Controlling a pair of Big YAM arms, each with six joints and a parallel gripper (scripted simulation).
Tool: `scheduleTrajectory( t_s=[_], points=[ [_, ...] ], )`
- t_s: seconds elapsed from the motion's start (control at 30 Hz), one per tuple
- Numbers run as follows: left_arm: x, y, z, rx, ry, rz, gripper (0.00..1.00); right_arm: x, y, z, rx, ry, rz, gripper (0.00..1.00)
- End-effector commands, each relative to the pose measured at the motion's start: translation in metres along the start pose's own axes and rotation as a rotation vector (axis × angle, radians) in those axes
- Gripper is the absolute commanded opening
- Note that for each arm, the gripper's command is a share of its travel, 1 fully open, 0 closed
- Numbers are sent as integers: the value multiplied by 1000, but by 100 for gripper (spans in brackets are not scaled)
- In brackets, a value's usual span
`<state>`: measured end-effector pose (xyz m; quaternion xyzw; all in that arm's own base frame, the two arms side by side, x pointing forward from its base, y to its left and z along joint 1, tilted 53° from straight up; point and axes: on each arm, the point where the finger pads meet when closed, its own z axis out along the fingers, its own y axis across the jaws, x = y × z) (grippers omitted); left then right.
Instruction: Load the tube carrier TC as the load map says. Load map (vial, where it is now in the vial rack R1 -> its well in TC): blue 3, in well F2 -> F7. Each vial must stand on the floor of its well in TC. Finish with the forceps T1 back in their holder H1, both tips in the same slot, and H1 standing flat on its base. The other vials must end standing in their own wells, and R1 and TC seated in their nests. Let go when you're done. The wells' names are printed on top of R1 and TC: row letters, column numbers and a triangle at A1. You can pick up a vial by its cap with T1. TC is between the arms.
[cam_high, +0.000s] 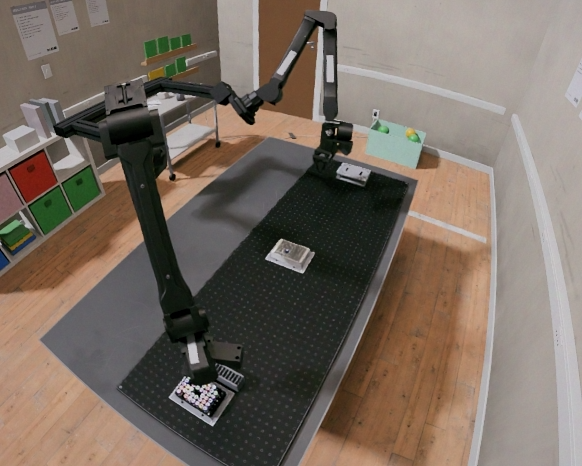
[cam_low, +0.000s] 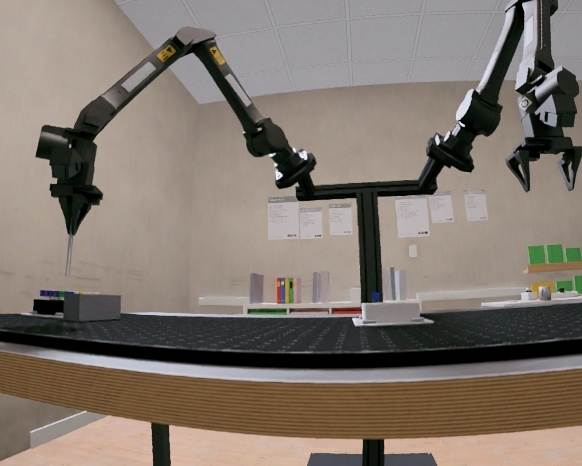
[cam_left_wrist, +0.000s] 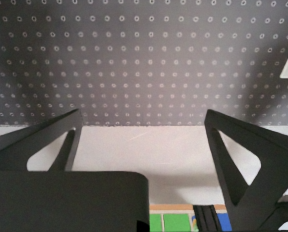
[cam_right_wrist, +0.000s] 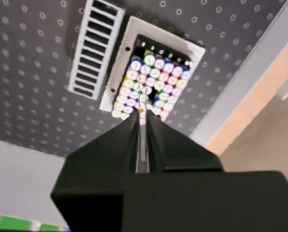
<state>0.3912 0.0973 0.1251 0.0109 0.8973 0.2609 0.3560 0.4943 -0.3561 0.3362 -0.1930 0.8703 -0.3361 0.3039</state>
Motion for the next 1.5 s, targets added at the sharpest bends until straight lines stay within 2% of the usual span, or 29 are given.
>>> scheduleTrajectory(
  t_s=[0.0, 0.1, 0.37, 1.47],
  points=[
    [-4, 1, -1, -3, -13, 1, 100, -4, 7, 9, -35, 1, -164, 8],
    [-4, 1, -1, -3, -13, 1, 100, 0, 14, 12, -47, 5, -191, 8],
    [-4, 1, -1, -3, -13, 1, 100, 1, 16, 13, -44, 0, -390, 8],
    [-4, 1, -1, -3, -13, 1, 100, -4, 14, 12, -32, -13, -388, 8]
  ],
)
